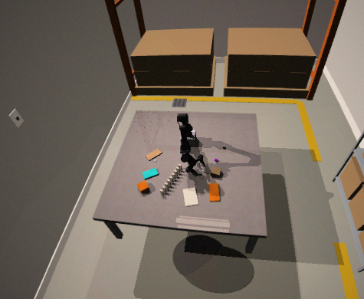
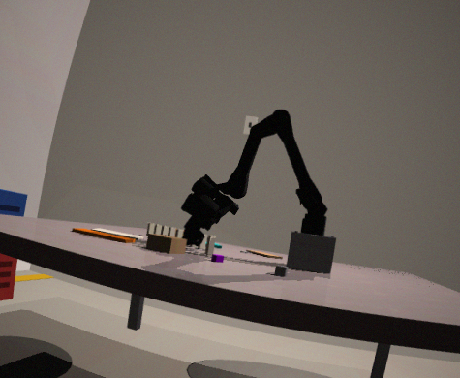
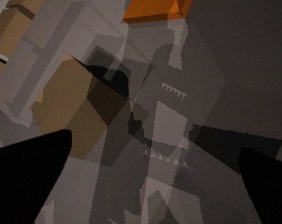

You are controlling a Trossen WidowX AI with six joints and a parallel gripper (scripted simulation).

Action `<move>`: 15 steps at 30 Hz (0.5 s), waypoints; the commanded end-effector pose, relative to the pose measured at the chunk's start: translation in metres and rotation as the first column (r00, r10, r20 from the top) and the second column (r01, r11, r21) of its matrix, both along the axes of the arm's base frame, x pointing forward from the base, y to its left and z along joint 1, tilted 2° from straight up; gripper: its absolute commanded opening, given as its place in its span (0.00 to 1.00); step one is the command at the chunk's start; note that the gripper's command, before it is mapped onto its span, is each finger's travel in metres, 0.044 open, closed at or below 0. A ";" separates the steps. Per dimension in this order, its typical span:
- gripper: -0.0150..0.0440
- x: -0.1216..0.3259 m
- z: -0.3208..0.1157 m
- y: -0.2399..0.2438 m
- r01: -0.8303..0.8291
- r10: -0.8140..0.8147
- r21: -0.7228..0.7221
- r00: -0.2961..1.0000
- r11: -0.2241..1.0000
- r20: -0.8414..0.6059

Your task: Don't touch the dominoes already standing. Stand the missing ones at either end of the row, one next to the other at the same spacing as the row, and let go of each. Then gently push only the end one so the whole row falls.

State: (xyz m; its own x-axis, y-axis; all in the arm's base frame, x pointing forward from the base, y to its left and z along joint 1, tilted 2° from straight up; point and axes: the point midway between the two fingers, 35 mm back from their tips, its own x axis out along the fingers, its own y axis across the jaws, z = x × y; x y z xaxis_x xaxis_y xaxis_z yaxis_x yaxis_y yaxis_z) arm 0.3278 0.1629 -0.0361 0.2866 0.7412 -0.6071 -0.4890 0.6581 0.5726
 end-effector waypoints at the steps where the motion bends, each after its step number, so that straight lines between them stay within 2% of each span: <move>1: 1.00 -0.011 0.035 0.009 0.282 -0.424 -0.420 0.856 0.863 -0.295; 8: 1.00 -0.032 0.058 0.004 0.337 -0.575 -0.584 0.767 0.738 -0.285; 15: 1.00 -0.052 0.067 -0.006 0.322 -0.634 -0.675 0.721 0.664 -0.279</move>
